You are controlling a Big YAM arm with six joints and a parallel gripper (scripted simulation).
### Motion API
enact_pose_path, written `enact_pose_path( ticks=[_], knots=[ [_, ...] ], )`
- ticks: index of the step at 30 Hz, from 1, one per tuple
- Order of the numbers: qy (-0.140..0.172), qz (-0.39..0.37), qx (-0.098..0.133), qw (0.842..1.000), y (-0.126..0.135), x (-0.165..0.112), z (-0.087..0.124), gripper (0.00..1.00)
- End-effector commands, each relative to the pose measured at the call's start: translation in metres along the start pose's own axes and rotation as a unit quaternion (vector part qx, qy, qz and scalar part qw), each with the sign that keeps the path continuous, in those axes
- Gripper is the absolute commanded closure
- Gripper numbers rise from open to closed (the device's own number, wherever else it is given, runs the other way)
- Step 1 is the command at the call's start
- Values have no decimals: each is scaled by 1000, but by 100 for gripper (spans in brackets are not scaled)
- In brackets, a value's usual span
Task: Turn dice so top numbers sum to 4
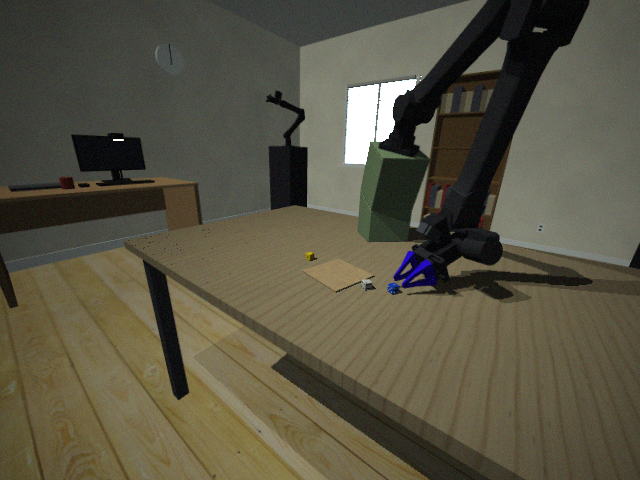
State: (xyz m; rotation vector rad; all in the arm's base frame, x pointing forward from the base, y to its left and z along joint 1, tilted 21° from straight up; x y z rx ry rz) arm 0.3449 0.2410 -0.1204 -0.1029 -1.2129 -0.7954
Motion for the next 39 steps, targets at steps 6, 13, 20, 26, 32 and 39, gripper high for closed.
enact_pose_path(
  ticks=[6,13,20,26,32,39],
  knots=[
    [1,-17,4,1000,3,5,25,66],
    [-1,-16,-4,1000,-2,7,20,66],
    [0,-17,1,1000,0,25,34,66],
    [2,-16,4,1000,0,40,44,66],
    [1,-18,2,1000,-1,57,50,66],
    [6,-17,-7,1000,0,62,44,66]
  ],
)
Point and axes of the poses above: the point where the finger pads meet when closed, its own z axis back along the fingers, its own y axis across the jaws, x = y × z, the point moved 9 cm from there along z, back along the fingers
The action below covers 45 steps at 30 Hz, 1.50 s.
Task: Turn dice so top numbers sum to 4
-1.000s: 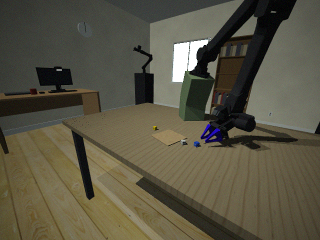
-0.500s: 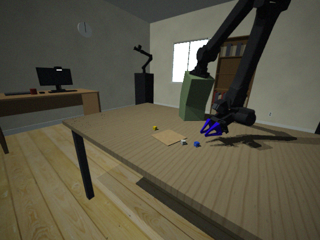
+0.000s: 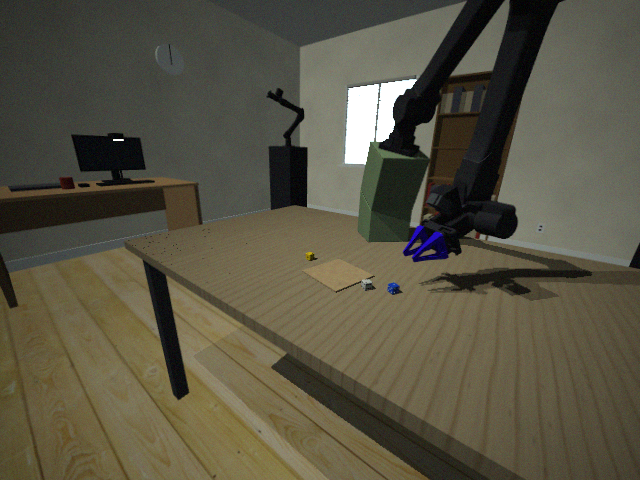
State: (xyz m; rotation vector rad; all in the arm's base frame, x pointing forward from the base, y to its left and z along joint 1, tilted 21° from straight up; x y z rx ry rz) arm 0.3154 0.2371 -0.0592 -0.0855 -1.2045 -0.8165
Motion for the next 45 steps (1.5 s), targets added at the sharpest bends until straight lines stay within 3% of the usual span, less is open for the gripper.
enact_pose_path(
  ticks=[1,3,5,7,10,13,17,19,23,26,28,29,39,45],
  knots=[
    [1,-5,-6,1000,0,11,-1,66],
    [8,3,-8,1000,1,12,-3,66],
    [36,9,-16,999,4,17,-10,66],
    [81,17,-27,996,8,25,-20,66],
    [175,28,-41,983,13,45,-38,66],
    [284,30,-44,957,15,72,-55,66],
    [414,19,-28,910,5,109,-65,66],
    [414,19,-28,910,5,109,-65,66],
    [486,-1,1,874,4,137,-70,66],
    [503,-8,11,864,4,145,-70,66],
    [511,-4,0,860,-2,137,-73,66],
    [515,3,3,857,0,131,-69,0],
    [510,1,9,860,4,137,-67,0],
    [507,-39,-11,861,6,97,-79,0]
  ],
)
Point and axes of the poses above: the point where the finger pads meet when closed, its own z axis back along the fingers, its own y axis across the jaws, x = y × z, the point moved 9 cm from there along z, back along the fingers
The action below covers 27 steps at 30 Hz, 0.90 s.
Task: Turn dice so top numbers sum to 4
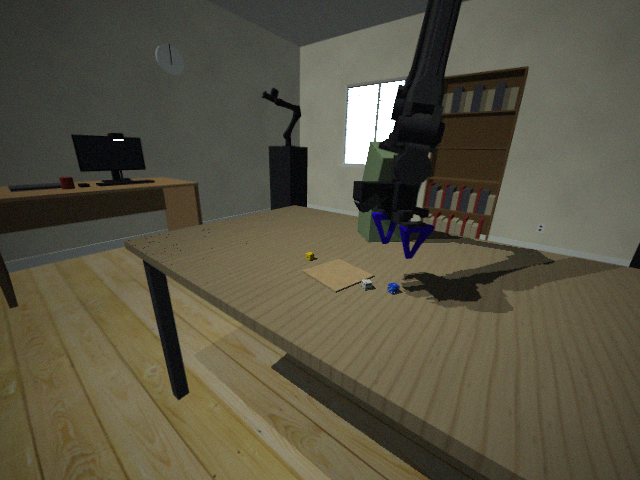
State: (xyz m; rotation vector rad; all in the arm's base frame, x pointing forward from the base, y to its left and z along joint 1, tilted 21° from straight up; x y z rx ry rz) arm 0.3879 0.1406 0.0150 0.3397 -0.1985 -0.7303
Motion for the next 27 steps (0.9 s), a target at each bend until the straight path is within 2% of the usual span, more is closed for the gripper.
enact_pose_path(
  ticks=[1,3,4,5,6,9,12,14,16,19,27],
  knots=[
    [1,-30,1,1000,4,-9,-29,0],
    [1,-34,-1,999,2,-10,-32,0],
    [4,-35,-5,999,-2,-13,-33,66],
    [2,-36,-3,999,-2,-12,-31,66],
    [-7,-41,11,999,3,-3,-20,66],
    [-10,-41,17,999,10,1,-19,66],
    [-10,-41,17,999,10,1,-19,66],
    [-1,-43,-2,999,-2,-4,-32,66],
    [2,-44,-9,999,-7,-6,-32,66],
    [-2,-43,0,999,-2,-5,-25,66],
    [-3,-43,1,999,-1,-4,-25,66]
  ],
)
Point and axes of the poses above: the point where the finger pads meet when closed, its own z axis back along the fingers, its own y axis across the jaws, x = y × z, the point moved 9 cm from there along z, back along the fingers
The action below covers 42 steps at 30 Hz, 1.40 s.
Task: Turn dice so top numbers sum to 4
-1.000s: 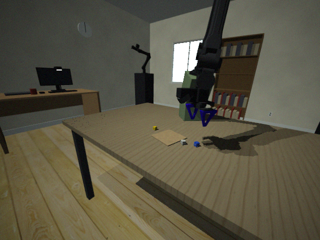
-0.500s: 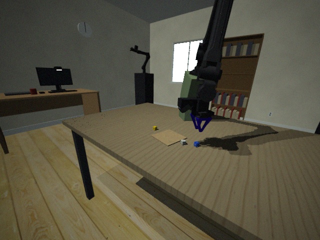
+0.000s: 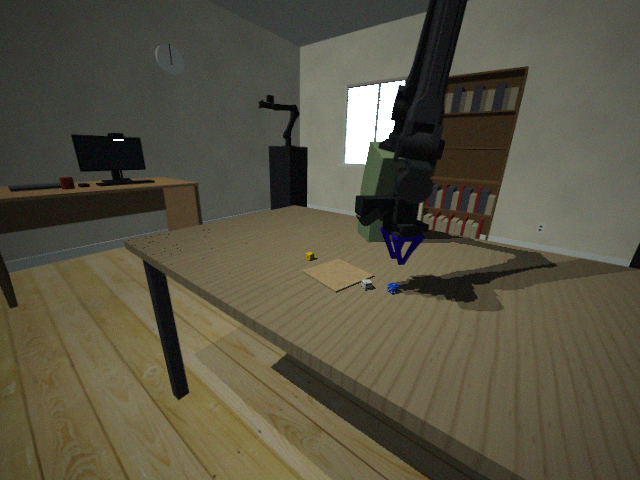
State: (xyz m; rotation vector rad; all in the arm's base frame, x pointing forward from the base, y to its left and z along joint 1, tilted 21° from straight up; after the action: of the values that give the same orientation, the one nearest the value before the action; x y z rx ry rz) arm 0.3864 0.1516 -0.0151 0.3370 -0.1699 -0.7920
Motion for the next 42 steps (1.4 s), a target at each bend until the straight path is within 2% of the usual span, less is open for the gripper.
enact_pose_path(
  ticks=[1,15,21,32,33,35,42],
  knots=[
    [-9,-11,9,1000,3,6,6,66],
    [-9,-11,9,1000,3,6,5,66],
    [-6,-11,4,1000,1,5,-3,66],
    [-6,-6,8,1000,6,3,-10,66],
    [-12,-3,23,1000,15,4,-1,66],
    [-5,-4,8,1000,7,1,-14,66],
    [-5,-3,7,1000,6,0,-25,66]
  ],
)
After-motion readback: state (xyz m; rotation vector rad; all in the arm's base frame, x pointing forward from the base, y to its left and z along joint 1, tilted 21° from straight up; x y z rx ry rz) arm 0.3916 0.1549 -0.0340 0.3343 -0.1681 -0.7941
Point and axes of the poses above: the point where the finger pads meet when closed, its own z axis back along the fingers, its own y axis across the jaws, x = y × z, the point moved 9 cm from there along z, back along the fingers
